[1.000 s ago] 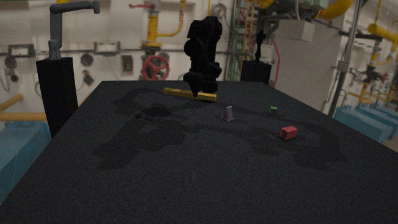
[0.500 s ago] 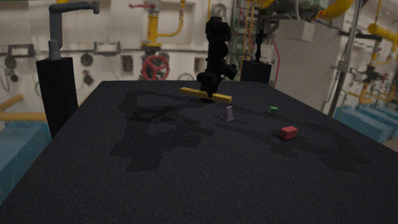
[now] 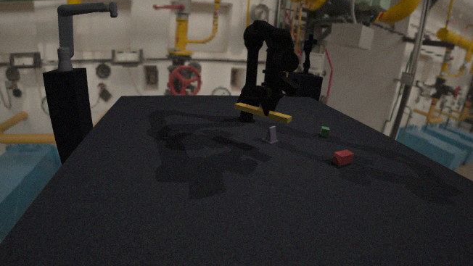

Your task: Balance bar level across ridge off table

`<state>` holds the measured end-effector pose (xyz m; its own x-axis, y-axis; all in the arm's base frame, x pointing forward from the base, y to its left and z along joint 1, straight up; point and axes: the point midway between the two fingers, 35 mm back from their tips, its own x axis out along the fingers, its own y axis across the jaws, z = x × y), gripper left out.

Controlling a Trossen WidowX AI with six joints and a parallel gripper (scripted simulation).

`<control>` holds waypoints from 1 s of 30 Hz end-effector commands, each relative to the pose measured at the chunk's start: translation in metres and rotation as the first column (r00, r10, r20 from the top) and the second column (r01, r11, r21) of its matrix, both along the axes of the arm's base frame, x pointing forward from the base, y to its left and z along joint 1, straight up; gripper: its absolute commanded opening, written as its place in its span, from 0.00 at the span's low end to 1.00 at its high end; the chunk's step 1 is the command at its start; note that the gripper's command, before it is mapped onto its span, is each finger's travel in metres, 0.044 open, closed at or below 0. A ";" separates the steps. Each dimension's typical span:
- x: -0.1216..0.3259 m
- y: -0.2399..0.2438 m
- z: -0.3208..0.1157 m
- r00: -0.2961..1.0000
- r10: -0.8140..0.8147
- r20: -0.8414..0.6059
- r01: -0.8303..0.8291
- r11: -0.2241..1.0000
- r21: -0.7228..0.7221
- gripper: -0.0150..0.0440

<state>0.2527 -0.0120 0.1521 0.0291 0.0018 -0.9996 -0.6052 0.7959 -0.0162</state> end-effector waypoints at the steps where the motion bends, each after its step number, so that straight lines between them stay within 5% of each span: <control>1: -0.002 0.013 0.000 0.998 -0.055 -0.002 0.055 0.998 0.000 0.25; 11: -0.004 0.047 0.001 0.978 -0.207 -0.003 0.207 0.978 0.008 0.25; 30: -0.002 0.048 -0.026 0.977 -0.212 -0.003 0.212 0.977 0.008 0.25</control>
